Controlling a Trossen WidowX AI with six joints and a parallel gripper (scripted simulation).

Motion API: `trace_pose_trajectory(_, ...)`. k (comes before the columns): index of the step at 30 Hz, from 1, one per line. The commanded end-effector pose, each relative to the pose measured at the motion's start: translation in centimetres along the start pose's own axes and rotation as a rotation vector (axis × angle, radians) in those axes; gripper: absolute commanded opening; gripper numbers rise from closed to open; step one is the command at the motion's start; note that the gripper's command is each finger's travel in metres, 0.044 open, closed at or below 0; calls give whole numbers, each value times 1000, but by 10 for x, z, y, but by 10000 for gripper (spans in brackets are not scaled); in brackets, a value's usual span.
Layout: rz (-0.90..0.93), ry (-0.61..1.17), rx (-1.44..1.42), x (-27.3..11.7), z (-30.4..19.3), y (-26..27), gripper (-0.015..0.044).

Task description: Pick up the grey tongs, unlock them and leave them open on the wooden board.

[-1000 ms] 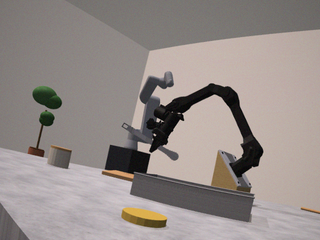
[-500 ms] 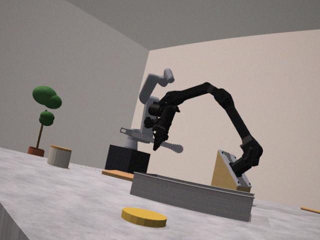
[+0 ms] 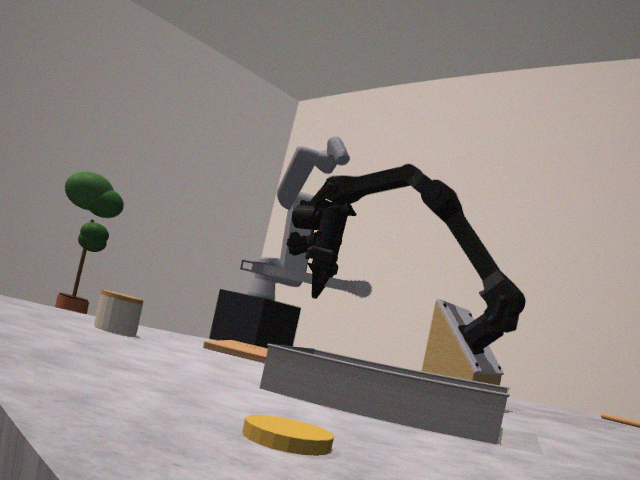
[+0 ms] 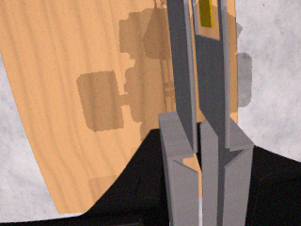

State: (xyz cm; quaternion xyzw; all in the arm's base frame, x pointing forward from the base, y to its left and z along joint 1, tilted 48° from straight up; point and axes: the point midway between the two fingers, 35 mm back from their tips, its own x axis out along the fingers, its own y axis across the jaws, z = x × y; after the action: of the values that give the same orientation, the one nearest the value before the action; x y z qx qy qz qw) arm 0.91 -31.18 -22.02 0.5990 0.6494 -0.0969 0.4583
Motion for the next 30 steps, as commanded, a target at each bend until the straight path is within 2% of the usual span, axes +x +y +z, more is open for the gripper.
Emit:
trace_pose_trajectory(1,-5,-3,-6,0,1,-1,-150)
trace_pose_trajectory(30,-27,-37,-6,47,4,-3,-150)
